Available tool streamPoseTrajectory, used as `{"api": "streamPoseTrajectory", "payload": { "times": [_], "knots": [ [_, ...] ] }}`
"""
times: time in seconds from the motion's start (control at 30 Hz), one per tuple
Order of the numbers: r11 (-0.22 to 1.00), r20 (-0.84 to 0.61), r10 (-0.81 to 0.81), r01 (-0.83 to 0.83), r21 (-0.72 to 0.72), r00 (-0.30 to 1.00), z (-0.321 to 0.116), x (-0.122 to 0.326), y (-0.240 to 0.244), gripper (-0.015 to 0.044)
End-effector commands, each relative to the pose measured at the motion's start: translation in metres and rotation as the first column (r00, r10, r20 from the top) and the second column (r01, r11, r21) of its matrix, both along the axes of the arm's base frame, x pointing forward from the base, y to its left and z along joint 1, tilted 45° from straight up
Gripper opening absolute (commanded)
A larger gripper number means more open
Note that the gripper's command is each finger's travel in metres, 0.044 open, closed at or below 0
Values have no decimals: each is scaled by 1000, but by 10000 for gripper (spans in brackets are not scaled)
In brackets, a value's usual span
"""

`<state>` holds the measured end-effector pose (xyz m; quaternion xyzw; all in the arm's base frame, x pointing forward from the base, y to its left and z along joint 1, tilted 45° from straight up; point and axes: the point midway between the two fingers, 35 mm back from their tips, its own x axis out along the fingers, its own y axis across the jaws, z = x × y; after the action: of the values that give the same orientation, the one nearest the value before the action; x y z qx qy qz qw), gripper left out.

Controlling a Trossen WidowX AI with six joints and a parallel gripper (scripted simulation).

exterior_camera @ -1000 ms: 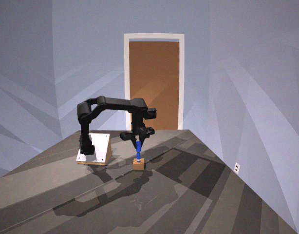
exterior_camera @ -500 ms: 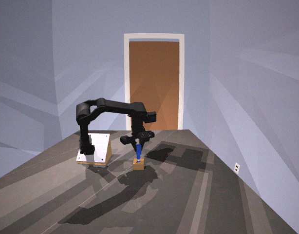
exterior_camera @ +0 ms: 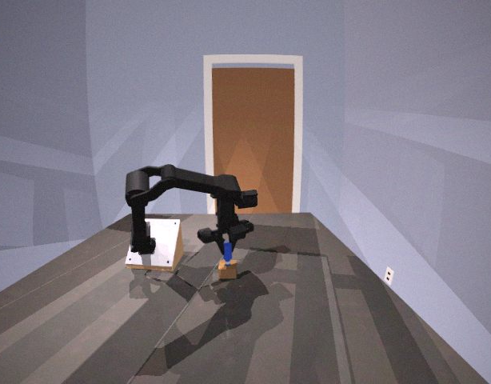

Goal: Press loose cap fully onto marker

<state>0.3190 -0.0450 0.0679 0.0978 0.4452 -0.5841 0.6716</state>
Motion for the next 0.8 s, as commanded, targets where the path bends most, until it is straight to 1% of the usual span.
{"api": "streamPoseTrajectory", "payload": {
  "times": [0.0,0.47,0.77],
  "knots": [
    [1000,-4,4,-4,-5,1000,-1,-1,-2,0],
    [1000,-4,4,-4,-5,1000,-2,-1,-2,0],
    [1000,-1,1,-1,-2,1000,-1,-1,-1,236]
  ]
}}
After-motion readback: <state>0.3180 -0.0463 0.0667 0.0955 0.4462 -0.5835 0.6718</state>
